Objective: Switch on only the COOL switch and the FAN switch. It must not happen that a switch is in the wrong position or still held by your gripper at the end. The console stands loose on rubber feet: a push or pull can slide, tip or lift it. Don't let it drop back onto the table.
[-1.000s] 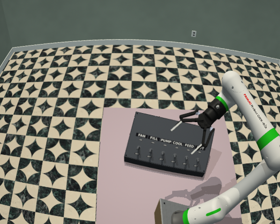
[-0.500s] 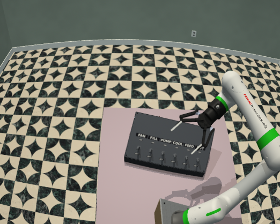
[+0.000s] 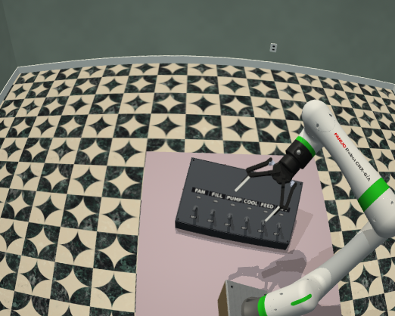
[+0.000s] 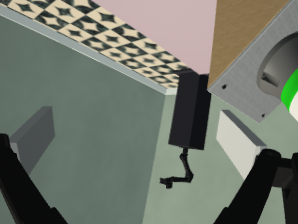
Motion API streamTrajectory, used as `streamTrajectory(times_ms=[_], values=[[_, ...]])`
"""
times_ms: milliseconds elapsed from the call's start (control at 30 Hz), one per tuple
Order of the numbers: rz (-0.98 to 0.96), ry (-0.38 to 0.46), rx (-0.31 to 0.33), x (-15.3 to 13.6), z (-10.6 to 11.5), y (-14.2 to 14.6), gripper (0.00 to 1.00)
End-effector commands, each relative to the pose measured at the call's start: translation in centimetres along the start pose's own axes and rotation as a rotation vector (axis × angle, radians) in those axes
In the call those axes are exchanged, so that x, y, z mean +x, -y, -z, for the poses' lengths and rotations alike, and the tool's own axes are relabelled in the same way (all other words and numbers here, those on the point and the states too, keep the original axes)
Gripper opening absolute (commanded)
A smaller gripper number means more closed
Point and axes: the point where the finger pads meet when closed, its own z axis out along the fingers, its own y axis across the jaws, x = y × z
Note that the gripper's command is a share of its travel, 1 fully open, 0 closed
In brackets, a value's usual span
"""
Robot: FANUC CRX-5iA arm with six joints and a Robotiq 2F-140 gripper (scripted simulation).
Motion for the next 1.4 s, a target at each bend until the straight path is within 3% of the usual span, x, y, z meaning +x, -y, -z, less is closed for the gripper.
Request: streamTrajectory(times_ms=[0,33,67,100,167,200,267,300,367,400,467,500,567,600,667,700,833,900,967,1033,1133,1367], values=[[-0.044,-0.144,-0.086,3.1,-3.1,0.6,1.0],[-0.056,-0.241,-0.134,5.0,-4.6,0.9,1.0],[-0.056,-0.241,-0.134,5.0,-4.6,0.9,1.0],[-0.059,-0.35,-0.18,6.9,-6.0,1.4,1.0],[-0.06,-0.355,-0.182,6.9,-6.0,1.4,1.0],[-0.049,-0.472,-0.223,8.8,-7.1,2.2,1.0],[-0.049,-0.472,-0.223,8.8,-7.1,2.2,1.0],[-0.026,-0.597,-0.259,10.6,-7.9,3.3,1.0],[-0.025,-0.617,-0.265,10.6,-7.9,3.3,1.0],[0.011,-0.72,-0.287,11.9,-8.5,4.7,1.0],[0.015,-0.754,-0.295,11.9,-8.5,4.7,1.0],[0.061,-0.847,-0.31,12.7,-9.0,6.5,1.0],[0.071,-0.888,-0.318,12.7,-9.0,6.5,1.0],[0.124,-0.972,-0.326,13.1,-9.5,8.6,1.0],[0.138,-1.012,-0.332,13.1,-9.5,8.6,1.0],[0.199,-1.093,-0.338,12.9,-10.2,10.6,1.0],[0.212,-1.122,-0.34,12.9,-10.2,10.6,1.0],[0.357,-1.289,-0.345,11.8,-11.8,14.3,1.0],[0.357,-1.289,-0.345,11.8,-11.8,14.3,1.0],[0.467,-1.386,-0.344,10.5,-13.4,16.6,1.0],[0.52,-1.426,-0.343,9.8,-14.3,17.7,1.0],[0.529,-1.433,-0.343,9.7,-14.5,17.8,1.0]])
